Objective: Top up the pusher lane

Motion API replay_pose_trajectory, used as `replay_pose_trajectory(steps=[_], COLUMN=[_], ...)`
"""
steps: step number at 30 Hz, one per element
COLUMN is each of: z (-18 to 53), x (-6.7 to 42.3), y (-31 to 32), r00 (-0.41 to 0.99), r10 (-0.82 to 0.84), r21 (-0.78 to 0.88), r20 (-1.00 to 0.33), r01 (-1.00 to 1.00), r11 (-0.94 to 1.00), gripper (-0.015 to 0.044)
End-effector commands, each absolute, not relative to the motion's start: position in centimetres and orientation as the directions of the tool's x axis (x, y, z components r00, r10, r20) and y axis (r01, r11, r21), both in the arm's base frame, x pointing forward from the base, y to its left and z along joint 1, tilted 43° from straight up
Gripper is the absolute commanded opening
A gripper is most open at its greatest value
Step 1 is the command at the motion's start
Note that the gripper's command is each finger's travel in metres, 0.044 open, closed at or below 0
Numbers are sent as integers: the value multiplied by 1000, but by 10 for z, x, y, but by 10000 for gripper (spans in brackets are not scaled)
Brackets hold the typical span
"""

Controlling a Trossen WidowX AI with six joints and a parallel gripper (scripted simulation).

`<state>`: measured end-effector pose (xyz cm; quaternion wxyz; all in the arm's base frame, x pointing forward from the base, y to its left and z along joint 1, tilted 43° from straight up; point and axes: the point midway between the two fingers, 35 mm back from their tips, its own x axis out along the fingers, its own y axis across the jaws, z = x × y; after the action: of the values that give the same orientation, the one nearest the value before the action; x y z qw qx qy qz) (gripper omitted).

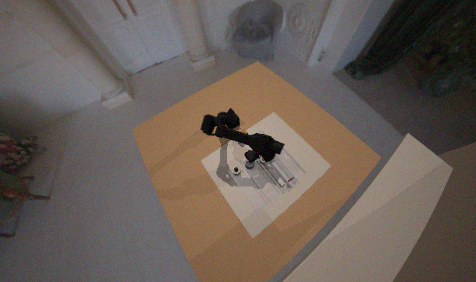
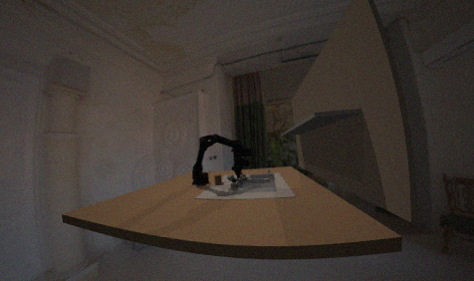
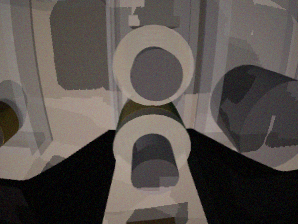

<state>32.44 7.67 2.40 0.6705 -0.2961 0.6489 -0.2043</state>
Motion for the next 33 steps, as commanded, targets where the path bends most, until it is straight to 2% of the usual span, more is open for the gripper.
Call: replay_pose_trajectory(steps=[1,33], z=[25,18], x=[328,327], y=[74,67], r00=[91,91], r10=[-663,-664], r21=[-670,-670], r20=[-743,-742], r01=[-102,-102], r11=[736,735], gripper=[0,0])
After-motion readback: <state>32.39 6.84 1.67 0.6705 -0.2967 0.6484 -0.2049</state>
